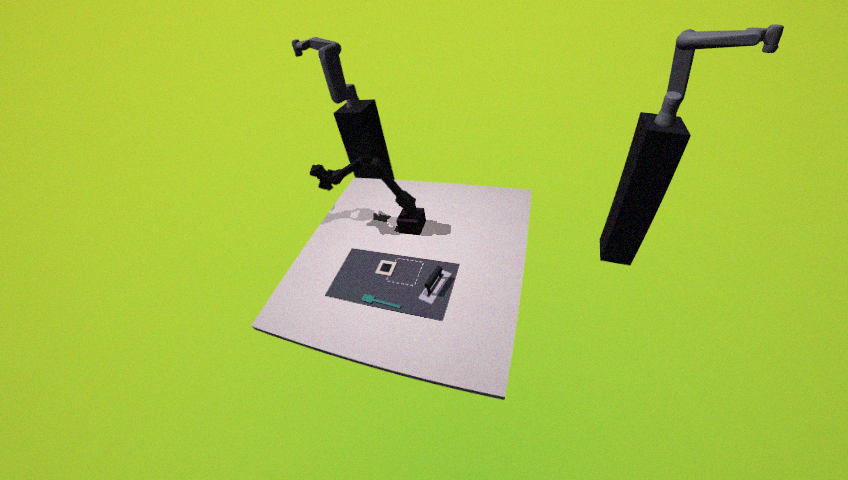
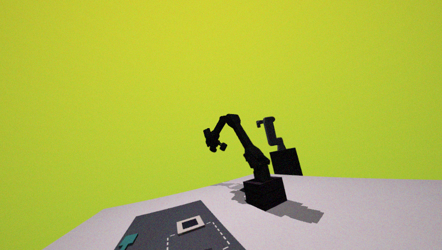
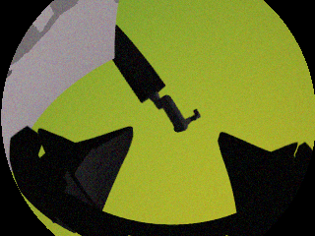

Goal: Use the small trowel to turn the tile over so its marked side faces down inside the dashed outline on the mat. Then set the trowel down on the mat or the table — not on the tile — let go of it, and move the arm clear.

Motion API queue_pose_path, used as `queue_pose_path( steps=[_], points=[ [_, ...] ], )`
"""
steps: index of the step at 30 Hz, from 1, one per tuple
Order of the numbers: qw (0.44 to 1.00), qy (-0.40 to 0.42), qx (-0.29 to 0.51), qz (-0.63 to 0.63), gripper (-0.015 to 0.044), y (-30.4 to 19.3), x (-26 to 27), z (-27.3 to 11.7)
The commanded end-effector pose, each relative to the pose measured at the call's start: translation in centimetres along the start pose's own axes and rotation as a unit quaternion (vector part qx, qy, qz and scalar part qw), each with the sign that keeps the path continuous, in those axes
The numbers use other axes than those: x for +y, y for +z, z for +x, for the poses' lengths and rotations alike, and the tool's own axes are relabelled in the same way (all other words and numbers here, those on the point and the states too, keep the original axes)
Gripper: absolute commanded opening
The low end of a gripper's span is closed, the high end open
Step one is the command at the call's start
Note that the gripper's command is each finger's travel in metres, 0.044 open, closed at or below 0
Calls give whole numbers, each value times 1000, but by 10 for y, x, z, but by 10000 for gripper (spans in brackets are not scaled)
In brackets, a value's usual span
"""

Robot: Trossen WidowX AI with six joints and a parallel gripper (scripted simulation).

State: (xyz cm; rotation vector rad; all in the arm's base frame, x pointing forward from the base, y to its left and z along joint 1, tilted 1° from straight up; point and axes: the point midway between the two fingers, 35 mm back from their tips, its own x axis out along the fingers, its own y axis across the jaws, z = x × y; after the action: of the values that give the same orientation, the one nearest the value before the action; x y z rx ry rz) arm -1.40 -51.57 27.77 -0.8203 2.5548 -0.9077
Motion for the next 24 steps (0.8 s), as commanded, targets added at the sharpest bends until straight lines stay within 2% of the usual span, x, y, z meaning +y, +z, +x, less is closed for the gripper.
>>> queue_pose_path(
  steps=[1,11,21,24],
  points=[
    [1000,0,0,0,374,0,0,0],
    [1000,0,0,0,111,0,0,0],
    [1000,0,0,0,100,0,0,0],
    [1000,0,0,0,21,0,0,0]
  ],
)
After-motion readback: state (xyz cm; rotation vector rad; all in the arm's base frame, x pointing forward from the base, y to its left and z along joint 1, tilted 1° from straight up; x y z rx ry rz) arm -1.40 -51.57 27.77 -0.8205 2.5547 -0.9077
